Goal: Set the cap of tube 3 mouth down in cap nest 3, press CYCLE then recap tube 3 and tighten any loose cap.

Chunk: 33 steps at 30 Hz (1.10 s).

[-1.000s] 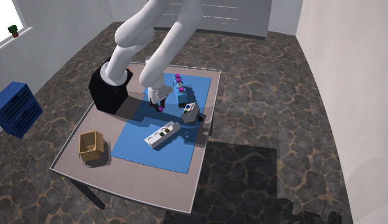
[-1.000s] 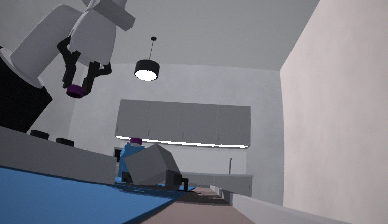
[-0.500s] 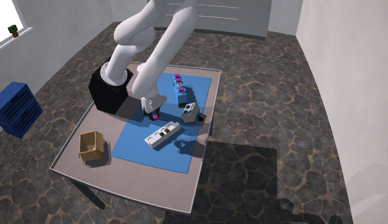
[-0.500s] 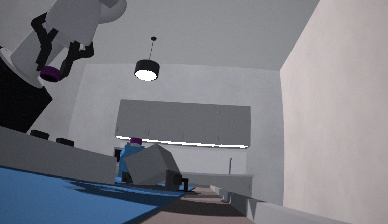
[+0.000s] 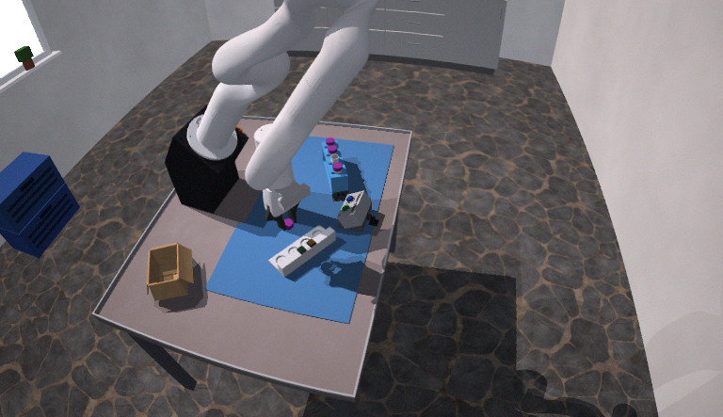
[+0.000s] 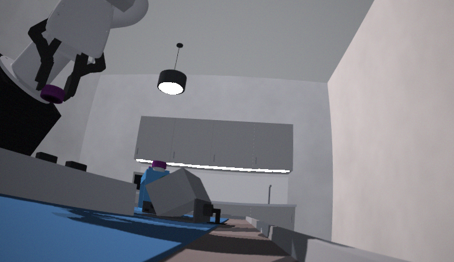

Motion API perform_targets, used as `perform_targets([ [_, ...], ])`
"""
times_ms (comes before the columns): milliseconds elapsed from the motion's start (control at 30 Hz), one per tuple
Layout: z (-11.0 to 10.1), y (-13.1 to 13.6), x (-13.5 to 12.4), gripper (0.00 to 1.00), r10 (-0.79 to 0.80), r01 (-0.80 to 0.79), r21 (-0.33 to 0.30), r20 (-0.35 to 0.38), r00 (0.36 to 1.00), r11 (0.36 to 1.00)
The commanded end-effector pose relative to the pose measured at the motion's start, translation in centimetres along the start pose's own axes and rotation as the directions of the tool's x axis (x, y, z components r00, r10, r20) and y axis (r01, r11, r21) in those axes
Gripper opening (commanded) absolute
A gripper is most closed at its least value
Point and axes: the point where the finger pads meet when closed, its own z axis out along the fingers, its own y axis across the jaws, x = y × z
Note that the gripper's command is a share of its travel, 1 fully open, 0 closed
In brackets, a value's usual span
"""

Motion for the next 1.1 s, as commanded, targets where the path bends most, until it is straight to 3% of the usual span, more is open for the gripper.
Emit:
perform_targets([
  [0,2.6,0.0,0.1,0.0,0.0,0.0,-0.001,-0.002,1.0,1.0],
  [667,11.4,0.0,0.1,0.0,0.0,0.0,-0.001,-0.002,1.0,1.0],
  [1067,11.4,0.0,0.1,0.0,0.0,0.0,-0.001,-0.002,1.0,1.0],
])
